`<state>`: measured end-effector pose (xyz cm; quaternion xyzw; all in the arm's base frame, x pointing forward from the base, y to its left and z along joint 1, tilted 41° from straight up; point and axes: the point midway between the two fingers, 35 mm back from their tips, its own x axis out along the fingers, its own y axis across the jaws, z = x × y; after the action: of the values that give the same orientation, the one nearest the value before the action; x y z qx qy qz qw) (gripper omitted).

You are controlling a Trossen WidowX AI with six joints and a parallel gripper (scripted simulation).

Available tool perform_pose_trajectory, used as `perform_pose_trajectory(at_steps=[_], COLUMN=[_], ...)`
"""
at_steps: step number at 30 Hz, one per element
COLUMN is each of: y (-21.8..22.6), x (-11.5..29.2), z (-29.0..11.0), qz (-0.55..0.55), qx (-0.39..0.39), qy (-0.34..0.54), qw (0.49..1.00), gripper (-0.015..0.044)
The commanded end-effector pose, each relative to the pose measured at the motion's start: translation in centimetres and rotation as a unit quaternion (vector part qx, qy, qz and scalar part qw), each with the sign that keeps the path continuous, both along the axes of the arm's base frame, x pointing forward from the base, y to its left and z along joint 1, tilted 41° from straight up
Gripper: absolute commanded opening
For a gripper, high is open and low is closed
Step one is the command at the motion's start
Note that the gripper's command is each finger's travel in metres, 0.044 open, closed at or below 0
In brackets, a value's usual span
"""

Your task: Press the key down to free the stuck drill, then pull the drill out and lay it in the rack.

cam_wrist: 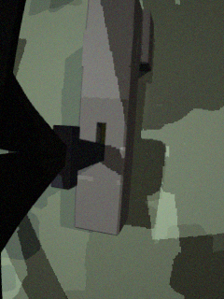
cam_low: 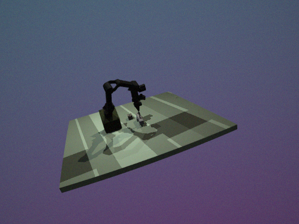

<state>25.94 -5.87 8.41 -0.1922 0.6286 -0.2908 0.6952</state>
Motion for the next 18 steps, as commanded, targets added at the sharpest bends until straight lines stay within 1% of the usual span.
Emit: perform_pose_trajectory(at_steps=[1, 18], y=[-0.48, -1.02], x=[-0.15, -0.01], z=[-0.43, -1.16], qz=[0.001, 0.002], qx=[-0.004, -0.004], qy=[0.007, 0.007], qw=[1.0, 1.0], gripper=[0.0, 0.0])
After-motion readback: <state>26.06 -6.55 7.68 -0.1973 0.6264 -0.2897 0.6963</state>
